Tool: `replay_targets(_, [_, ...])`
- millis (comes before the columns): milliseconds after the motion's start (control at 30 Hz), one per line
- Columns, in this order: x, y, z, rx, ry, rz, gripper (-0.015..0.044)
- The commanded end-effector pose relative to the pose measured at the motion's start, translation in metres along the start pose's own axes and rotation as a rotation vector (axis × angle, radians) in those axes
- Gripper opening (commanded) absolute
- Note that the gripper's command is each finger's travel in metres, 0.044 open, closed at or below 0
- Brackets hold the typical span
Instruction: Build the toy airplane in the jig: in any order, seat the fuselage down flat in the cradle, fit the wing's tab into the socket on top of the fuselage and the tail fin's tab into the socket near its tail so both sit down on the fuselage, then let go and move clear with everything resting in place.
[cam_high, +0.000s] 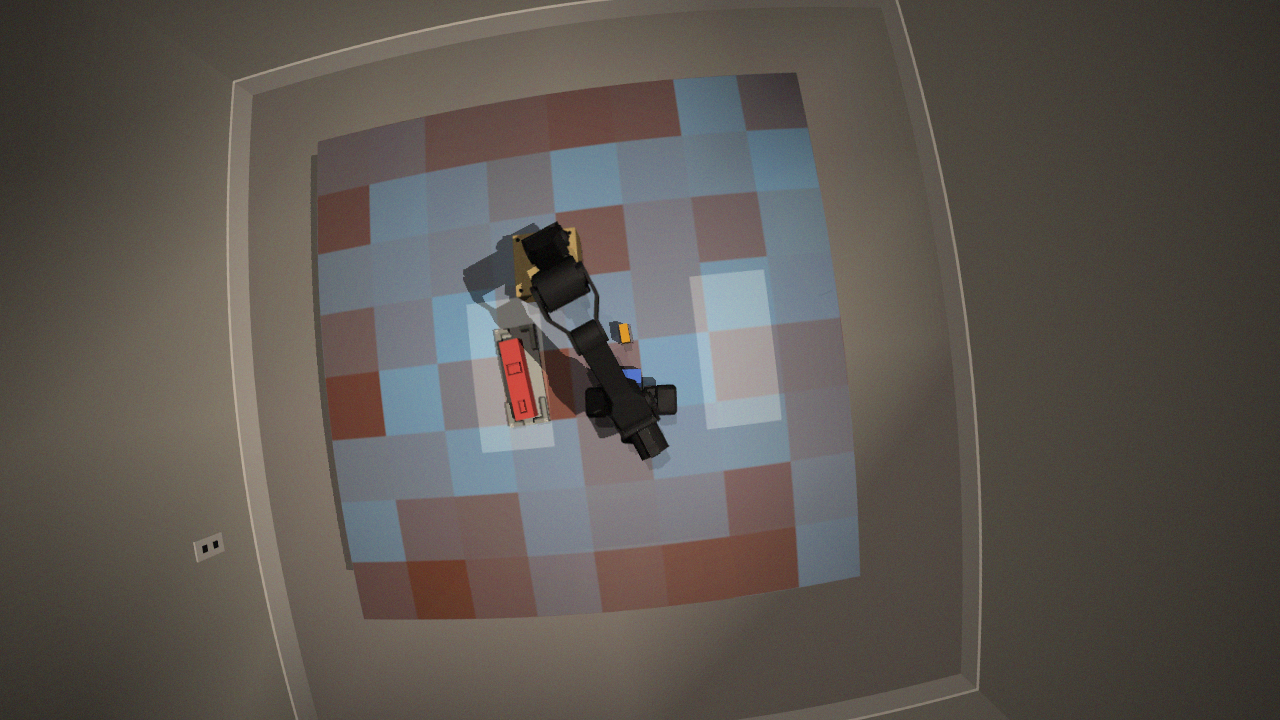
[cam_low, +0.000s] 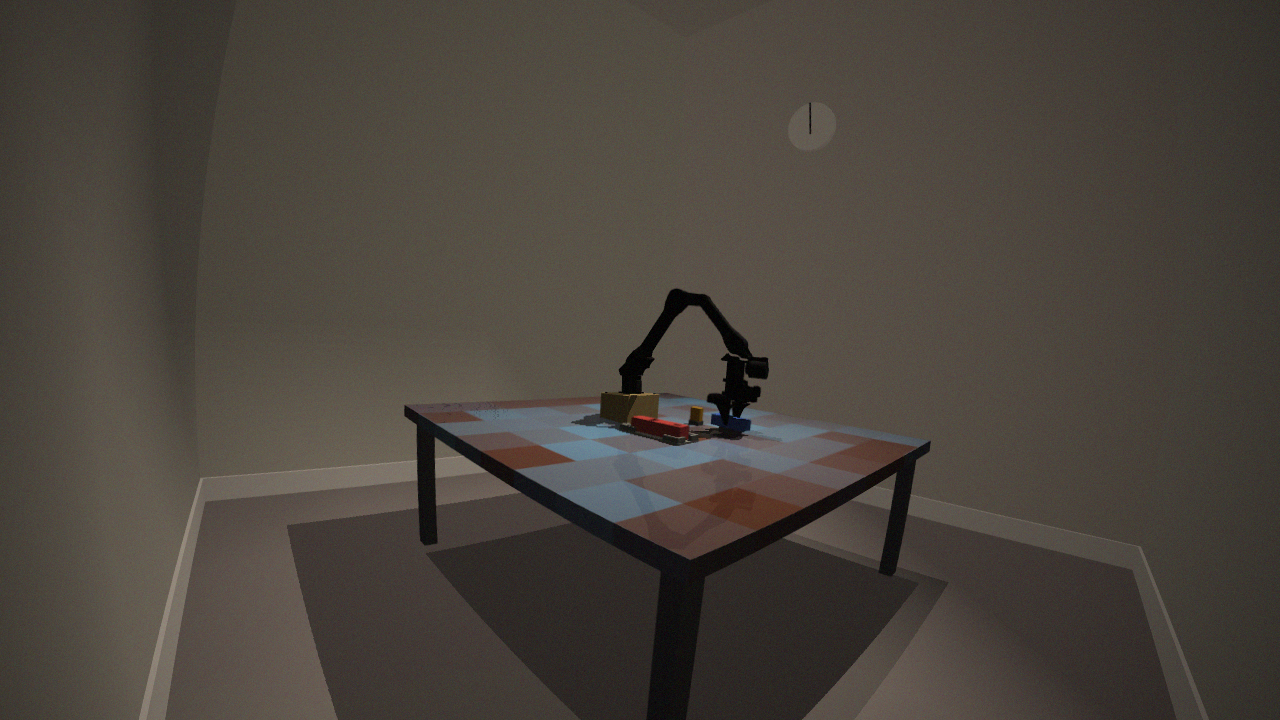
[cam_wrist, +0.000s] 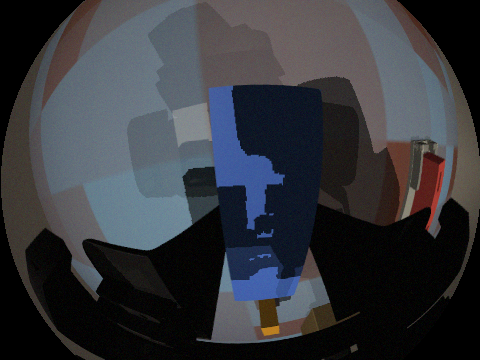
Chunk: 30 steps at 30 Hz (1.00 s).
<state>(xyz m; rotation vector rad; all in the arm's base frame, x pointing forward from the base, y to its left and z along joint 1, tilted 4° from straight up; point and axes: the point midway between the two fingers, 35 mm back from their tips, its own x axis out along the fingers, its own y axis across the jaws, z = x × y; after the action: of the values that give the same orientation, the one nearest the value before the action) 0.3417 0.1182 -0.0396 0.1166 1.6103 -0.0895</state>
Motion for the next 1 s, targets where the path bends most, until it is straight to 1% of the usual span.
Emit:
replay_targets(0, [-0.007,0.001,0.001,0.006,-0.004,0.003,0.0000])
replay_targets(967, [-0.096,0.002,0.005,0.004,-0.005,0.003,0.0000])
